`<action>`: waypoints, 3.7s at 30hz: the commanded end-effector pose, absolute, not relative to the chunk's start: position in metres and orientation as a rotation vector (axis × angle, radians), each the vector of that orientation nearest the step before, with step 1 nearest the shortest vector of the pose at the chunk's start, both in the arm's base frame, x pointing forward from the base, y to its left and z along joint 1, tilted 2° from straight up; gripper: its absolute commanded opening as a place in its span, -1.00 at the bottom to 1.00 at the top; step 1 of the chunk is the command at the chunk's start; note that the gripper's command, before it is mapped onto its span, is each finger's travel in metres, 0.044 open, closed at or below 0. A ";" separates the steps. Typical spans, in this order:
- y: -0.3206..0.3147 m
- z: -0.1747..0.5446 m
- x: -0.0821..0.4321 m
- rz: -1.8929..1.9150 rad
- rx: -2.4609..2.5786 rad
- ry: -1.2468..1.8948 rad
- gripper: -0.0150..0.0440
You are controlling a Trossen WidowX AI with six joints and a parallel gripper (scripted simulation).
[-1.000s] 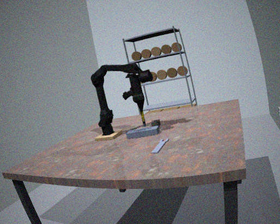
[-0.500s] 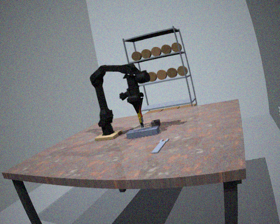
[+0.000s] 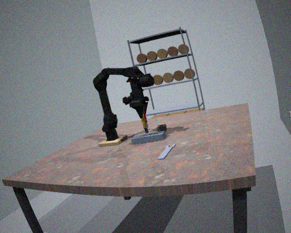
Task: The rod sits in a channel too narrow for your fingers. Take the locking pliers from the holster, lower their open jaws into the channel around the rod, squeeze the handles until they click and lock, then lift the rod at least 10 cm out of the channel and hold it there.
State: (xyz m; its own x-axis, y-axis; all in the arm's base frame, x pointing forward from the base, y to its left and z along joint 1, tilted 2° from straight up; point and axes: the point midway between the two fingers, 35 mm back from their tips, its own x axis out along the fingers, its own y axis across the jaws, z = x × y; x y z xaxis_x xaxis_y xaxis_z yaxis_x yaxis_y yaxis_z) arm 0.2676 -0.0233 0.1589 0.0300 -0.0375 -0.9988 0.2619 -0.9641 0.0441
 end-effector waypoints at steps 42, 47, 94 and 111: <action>-0.023 0.139 0.269 -2.033 2.093 0.221 0.61; -0.023 0.134 0.269 -2.033 2.093 0.221 0.61; -0.021 0.120 0.269 -2.033 2.093 0.221 0.45; -0.019 0.120 0.268 -2.033 2.093 0.222 0.37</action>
State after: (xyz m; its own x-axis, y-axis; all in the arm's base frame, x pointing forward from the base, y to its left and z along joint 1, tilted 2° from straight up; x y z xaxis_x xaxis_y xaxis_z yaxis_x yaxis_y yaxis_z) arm 0.2687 -0.0195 0.1212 0.0366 -0.0431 -0.9984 0.2580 -0.9648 0.0511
